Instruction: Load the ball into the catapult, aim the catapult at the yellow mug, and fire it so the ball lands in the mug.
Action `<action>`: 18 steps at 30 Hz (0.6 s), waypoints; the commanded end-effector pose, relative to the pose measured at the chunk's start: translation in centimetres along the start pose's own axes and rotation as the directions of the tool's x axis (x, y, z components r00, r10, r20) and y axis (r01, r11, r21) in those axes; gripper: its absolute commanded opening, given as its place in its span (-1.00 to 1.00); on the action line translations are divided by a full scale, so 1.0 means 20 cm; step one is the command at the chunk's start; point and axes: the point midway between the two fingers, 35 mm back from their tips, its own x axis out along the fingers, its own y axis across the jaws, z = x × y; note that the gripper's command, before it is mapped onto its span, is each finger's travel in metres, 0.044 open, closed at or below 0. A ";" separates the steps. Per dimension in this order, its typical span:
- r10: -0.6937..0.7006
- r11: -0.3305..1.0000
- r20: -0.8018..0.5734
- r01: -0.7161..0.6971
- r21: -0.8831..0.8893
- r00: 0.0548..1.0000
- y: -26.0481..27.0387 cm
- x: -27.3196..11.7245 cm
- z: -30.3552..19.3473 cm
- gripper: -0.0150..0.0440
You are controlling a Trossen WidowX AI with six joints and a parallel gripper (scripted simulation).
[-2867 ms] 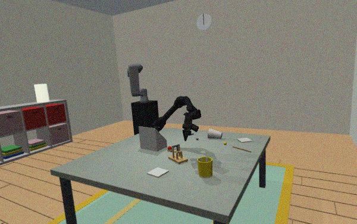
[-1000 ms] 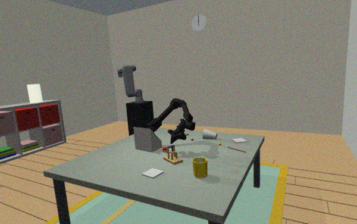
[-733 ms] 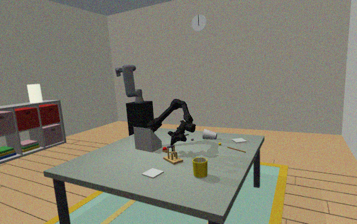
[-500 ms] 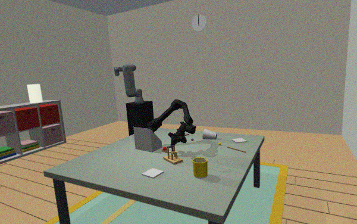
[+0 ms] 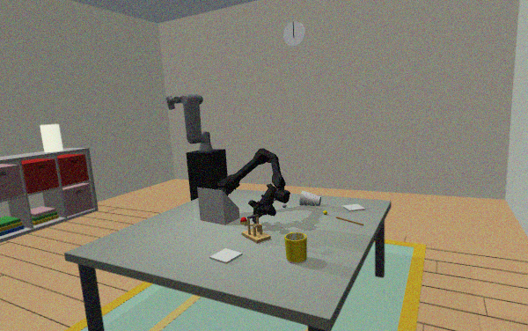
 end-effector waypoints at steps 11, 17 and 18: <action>0.011 1.000 0.002 -0.011 0.003 1.000 0.03 0.13 0.12 -0.49; 0.010 1.000 0.002 -0.010 0.002 1.000 0.02 0.09 0.11 -0.49; 0.008 1.000 0.002 -0.008 0.002 1.000 0.00 0.02 0.10 -0.49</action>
